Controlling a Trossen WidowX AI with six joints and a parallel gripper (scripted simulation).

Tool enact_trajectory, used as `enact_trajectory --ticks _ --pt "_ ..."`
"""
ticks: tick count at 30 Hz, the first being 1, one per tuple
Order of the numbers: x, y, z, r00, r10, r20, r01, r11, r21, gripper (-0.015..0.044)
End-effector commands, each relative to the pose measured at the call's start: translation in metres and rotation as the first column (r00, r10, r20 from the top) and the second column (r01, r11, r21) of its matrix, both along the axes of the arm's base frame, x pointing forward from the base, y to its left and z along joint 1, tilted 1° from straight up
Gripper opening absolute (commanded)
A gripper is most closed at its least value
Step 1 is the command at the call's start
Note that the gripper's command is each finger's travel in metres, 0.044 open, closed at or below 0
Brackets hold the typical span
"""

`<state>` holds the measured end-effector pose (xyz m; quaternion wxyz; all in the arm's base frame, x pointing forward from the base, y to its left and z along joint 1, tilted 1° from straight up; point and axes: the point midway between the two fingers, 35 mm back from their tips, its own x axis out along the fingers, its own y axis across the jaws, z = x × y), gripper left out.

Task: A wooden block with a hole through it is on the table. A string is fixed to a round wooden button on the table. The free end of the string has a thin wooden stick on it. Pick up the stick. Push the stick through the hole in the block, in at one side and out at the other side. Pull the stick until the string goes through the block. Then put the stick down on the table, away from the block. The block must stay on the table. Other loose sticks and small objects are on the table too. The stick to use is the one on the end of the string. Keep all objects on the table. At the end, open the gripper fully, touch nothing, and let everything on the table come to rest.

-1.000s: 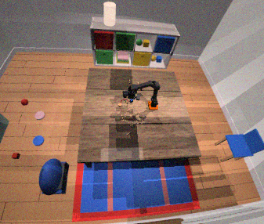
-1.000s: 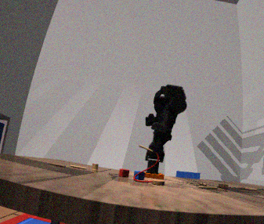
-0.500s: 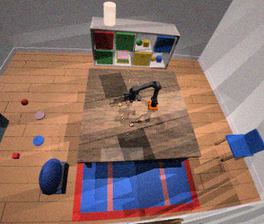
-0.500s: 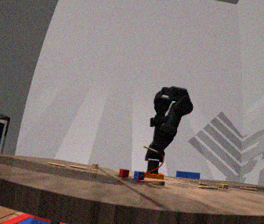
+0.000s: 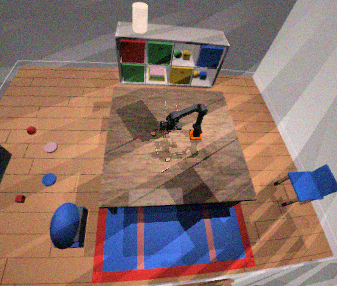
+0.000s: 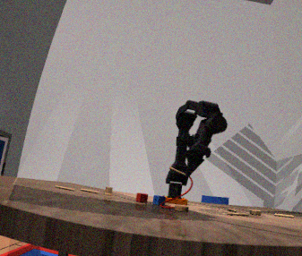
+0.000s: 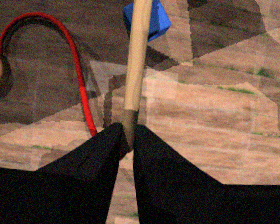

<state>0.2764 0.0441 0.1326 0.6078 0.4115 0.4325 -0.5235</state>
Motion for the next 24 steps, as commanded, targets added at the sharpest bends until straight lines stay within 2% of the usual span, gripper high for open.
enact_trajectory --ticks 1,24 --pt "-0.004 0.004 -0.001 0.999 0.037 -0.003 -0.037 0.999 -0.007 0.0000" --pt "-0.022 0.029 -0.005 0.970 0.244 -0.005 -0.244 0.969 -0.019 0.0000"
